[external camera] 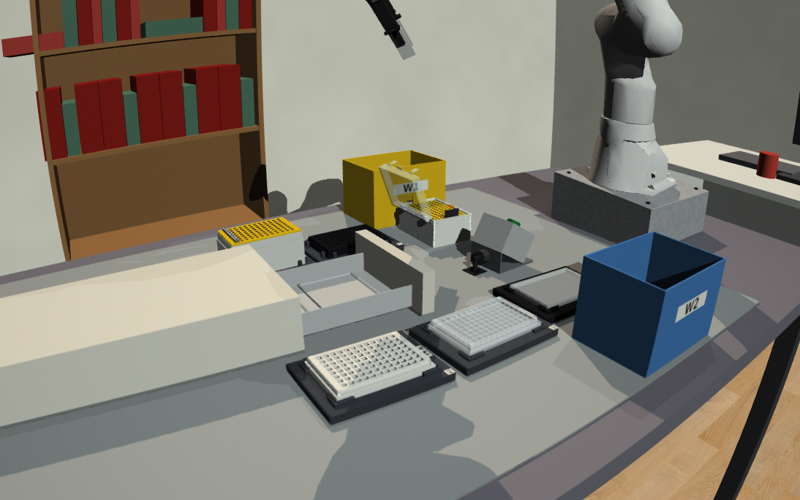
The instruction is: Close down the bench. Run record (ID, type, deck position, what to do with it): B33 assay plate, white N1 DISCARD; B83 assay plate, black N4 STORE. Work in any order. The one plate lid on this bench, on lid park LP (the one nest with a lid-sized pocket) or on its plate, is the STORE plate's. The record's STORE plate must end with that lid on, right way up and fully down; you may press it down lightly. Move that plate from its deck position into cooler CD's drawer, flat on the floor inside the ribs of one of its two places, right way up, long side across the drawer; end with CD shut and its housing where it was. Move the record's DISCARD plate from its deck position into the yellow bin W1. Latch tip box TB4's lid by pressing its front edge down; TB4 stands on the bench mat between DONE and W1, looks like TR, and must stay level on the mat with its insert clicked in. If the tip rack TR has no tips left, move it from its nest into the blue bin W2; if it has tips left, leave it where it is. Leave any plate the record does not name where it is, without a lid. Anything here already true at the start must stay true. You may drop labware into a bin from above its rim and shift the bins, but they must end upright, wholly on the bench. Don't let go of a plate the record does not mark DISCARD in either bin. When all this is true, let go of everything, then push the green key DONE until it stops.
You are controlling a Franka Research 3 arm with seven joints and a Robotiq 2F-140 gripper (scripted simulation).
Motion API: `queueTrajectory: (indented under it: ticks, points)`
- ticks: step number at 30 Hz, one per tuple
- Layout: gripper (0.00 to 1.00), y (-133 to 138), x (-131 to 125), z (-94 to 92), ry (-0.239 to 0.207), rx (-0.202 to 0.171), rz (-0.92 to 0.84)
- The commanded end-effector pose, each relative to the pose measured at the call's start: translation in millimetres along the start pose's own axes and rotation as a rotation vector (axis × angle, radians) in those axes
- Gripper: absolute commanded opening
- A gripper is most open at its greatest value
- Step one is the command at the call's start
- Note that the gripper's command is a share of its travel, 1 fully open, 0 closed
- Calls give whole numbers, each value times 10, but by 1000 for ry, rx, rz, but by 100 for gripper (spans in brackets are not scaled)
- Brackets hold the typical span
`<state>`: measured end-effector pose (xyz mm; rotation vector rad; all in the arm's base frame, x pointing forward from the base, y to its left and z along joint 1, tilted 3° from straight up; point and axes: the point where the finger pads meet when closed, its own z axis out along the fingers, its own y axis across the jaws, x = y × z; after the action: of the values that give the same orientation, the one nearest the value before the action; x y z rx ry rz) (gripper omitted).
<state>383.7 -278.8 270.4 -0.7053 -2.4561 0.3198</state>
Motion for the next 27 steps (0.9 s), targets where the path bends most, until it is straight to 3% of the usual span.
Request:
queueTrajectory:
  ticks: [1,4,27]
  points:
    - [0,84,-55,-15,-30,-11,-192]
    - [0,84,-55,-15,-31,-11,-193]
    - [0,552,-138,-22,-122,-14,-686]
